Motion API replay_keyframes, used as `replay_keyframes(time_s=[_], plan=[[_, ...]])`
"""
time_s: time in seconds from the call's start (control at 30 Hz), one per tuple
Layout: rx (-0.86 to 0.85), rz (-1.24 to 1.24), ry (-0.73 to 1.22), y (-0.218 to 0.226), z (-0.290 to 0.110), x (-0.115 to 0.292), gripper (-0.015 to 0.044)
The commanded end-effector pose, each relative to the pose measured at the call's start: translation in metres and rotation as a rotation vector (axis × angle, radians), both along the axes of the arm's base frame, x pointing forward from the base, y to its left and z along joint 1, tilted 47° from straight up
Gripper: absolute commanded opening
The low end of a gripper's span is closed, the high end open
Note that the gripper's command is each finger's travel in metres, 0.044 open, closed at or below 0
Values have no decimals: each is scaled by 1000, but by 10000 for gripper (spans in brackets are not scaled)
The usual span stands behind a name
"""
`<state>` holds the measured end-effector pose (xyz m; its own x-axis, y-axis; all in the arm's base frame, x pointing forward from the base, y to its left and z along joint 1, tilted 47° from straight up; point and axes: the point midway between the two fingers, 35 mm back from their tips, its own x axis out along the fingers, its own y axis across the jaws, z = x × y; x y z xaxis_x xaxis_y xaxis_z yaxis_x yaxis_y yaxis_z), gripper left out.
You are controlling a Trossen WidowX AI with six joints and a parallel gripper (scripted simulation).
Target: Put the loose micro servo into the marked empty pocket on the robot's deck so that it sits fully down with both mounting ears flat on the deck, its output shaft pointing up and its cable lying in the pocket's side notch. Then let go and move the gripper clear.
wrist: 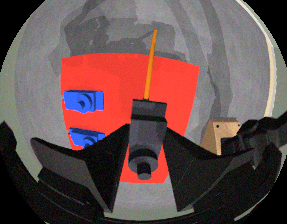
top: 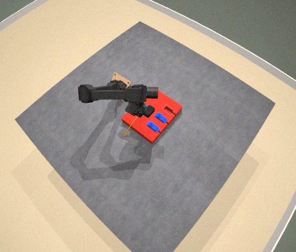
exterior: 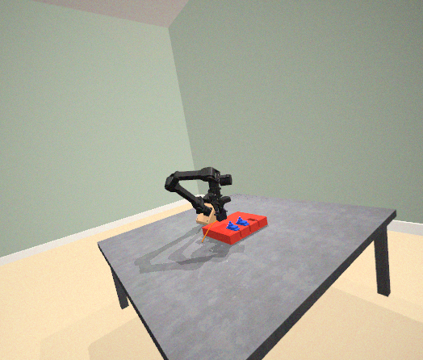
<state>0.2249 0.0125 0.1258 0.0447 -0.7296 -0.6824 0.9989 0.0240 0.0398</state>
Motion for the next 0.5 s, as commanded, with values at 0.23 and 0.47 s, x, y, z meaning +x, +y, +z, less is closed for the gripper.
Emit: replay_keyframes(time_s=[0.23, 0.47], plan=[[0, 7, -1, 20, -19, 8, 0], [2, 7, -1, 45, -45, 8, 0]])
